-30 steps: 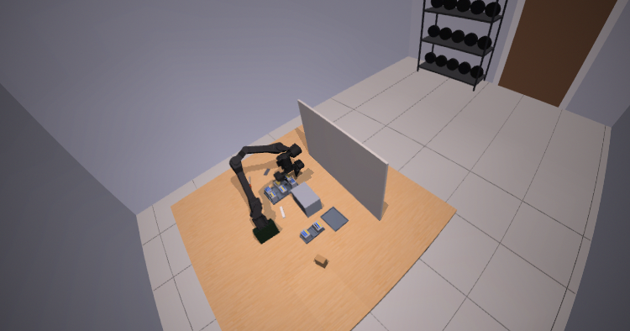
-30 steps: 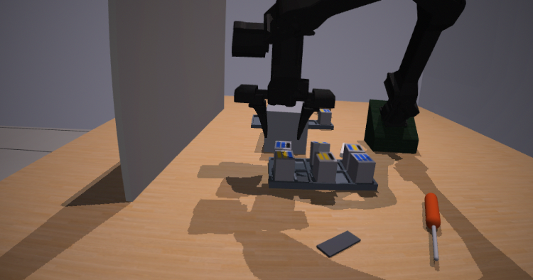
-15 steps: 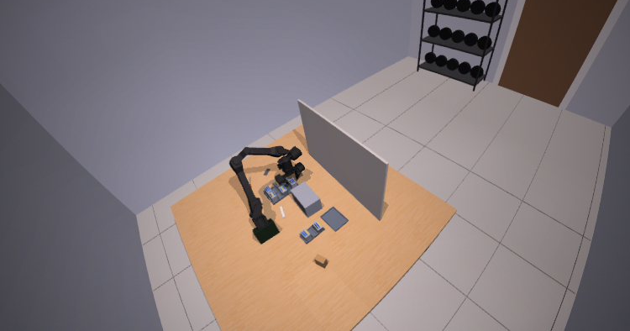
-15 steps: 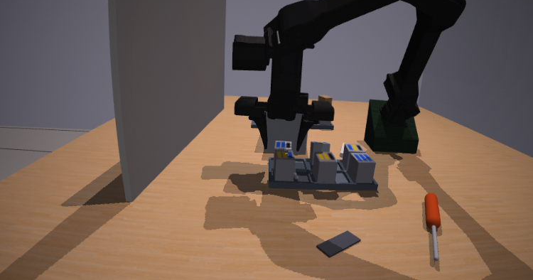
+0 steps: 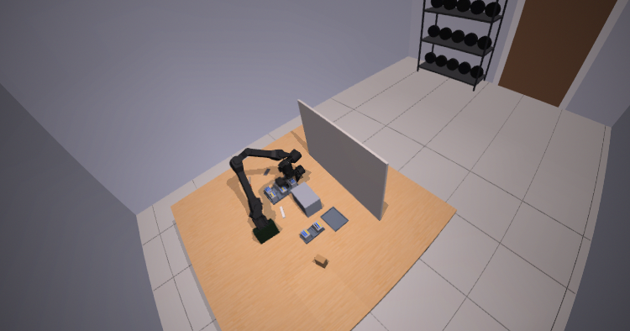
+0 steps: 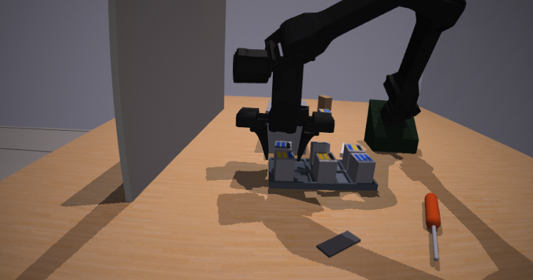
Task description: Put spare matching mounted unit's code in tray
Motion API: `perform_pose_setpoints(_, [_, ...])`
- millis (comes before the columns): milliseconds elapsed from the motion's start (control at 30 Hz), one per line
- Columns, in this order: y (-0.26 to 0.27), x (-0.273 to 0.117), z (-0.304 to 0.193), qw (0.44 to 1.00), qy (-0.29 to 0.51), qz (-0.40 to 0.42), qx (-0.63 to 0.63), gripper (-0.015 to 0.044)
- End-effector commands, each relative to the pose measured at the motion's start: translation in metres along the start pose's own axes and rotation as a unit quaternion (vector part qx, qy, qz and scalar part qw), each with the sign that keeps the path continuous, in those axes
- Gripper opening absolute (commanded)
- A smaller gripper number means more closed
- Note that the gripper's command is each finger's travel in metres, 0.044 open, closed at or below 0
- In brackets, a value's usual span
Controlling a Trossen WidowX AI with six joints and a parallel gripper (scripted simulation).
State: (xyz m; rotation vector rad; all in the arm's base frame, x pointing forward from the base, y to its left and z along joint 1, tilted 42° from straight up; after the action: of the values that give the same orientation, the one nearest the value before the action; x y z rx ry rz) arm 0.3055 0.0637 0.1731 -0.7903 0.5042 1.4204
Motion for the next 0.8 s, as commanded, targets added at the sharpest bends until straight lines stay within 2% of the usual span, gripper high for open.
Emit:
perform_pose_setpoints(0, [0.0006, 0.0031, -0.0003, 1.0, 0.002, 0.0, 0.003, 0.03])
perform_pose_setpoints(100, [0.0006, 0.0031, -0.0003, 1.0, 0.002, 0.0, 0.003, 0.03])
perform_pose_setpoints(267, [0.0005, 0.0019, 0.0, 1.0, 0.0, 0.0, 0.0, 0.0169])
perform_pose_setpoints(533, [0.0005, 0.0019, 0.0, 1.0, 0.0, 0.0, 0.0, 0.0115])
perform_pose_setpoints(667, [0.0005, 0.0019, 0.0, 1.0, 0.0, 0.0, 0.0, 0.001])
perform_pose_setpoints(767, [0.0005, 0.0019, 0.0, 1.0, 0.0, 0.0, 0.0, 0.0])
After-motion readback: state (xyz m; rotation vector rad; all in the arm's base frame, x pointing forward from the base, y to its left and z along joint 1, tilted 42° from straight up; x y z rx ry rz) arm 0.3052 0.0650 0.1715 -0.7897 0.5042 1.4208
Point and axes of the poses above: the point midway between the two fingers, 35 mm back from their tips, its own x axis out along the fingers, its own y axis across the jaws, z = x × y, the point moved 8 cm from there along -x, back along the fingers, and after that the axes turned 14 degrees about -x, right-handed, at the moved point
